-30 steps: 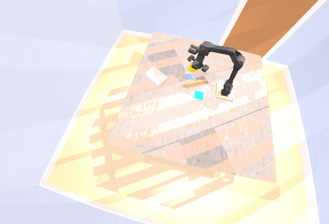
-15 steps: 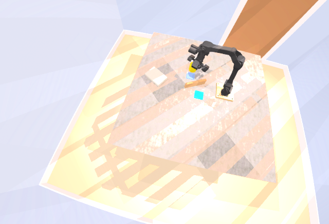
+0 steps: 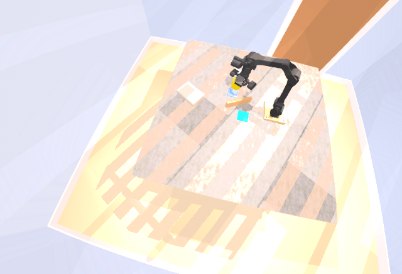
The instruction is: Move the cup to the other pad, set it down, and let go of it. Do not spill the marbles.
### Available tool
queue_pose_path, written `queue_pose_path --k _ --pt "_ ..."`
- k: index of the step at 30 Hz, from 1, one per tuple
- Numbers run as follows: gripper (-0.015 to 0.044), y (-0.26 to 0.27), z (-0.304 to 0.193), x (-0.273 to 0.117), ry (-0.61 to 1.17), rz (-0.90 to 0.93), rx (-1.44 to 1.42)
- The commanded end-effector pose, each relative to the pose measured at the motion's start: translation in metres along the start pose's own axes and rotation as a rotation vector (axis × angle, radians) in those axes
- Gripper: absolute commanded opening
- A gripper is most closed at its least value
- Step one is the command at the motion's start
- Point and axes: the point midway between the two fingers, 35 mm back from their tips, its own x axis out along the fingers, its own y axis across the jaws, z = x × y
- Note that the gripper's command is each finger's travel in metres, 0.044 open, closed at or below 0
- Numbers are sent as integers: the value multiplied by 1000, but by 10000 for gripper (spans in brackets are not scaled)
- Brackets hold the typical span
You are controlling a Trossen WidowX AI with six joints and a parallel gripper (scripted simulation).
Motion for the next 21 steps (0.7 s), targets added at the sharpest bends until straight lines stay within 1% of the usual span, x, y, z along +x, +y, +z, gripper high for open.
queue_pose_path --k 1,21 --pt "0 10 6 -1 0 -3 3" --pt "0 53 34 -1 -3 1 2"
